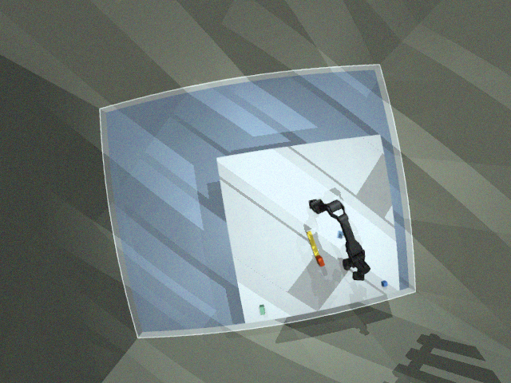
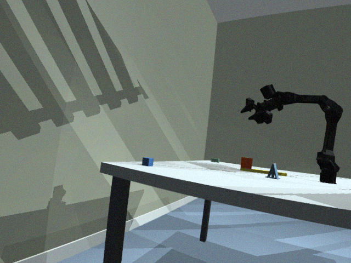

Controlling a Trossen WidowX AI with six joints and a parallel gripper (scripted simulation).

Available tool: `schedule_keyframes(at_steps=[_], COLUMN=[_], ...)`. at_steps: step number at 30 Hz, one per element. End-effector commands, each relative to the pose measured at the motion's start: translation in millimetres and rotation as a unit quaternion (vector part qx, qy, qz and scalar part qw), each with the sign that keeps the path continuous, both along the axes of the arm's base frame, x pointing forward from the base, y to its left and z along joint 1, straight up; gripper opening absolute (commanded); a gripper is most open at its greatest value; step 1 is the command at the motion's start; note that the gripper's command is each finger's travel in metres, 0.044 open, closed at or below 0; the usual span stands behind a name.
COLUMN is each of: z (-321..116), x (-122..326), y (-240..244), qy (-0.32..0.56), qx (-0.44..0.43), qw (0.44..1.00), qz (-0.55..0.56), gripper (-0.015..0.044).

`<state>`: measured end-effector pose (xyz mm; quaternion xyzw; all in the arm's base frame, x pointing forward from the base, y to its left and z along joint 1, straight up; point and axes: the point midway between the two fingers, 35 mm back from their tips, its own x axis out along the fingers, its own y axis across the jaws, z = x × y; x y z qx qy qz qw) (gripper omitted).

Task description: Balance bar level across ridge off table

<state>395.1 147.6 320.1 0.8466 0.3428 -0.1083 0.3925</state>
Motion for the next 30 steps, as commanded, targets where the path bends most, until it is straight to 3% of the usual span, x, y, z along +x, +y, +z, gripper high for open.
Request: schedule_keyframes(at_steps=[1,15,30], z=[-20.7,-93.2,-136.7], x=[6.7,-2.8,-55.6], y=[-21.9,-104.8,-183.2], qy=[0.068,0.305,0.503], qx=[0.002,0.003,-0.012], qw=[0.996,0.919,0.743], qz=[-0.053,-0.25,-0.441], gripper=[0.0315,0.0315,0.0315])
